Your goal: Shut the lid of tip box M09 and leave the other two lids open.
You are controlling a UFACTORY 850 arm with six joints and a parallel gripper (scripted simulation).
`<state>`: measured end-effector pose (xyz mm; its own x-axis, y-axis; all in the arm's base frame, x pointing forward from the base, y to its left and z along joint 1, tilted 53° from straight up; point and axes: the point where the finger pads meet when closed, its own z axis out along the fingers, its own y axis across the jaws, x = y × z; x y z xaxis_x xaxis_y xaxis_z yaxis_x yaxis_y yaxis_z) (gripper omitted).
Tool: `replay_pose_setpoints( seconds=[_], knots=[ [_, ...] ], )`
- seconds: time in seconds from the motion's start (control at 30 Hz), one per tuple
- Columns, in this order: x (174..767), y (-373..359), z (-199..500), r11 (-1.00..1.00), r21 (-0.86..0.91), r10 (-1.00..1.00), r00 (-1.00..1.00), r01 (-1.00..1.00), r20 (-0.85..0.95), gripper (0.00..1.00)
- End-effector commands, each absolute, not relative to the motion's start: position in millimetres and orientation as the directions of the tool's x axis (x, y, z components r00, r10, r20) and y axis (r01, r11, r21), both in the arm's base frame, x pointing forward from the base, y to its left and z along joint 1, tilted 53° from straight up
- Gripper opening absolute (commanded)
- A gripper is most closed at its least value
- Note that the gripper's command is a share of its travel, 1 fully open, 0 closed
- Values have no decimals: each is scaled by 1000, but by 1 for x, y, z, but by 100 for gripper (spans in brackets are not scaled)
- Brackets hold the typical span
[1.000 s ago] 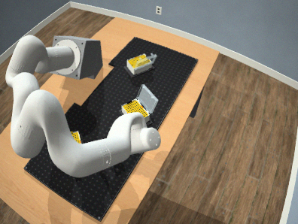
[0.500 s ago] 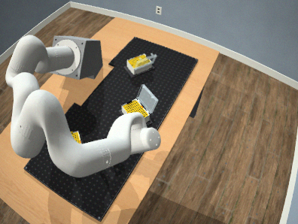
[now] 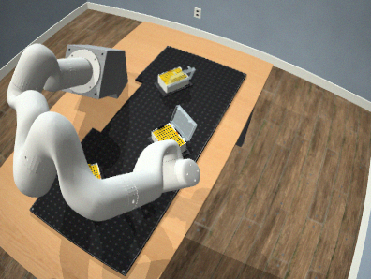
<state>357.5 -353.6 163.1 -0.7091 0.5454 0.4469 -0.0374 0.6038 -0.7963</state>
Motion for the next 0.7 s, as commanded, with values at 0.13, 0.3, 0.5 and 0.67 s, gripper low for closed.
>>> replay_pose_setpoints(
  seconds=[0.13, 0.3, 0.5, 0.67],
  knots=[
    [358, -353, 163, 603, -797, 545, -710, -37, 446, 100],
    [358, -342, 172, 603, -796, 545, -710, -37, 446, 100],
    [358, -318, 191, 604, -796, 545, -710, -37, 446, 100],
    [358, -302, 203, 604, -796, 545, -710, -37, 446, 100]
  ],
)
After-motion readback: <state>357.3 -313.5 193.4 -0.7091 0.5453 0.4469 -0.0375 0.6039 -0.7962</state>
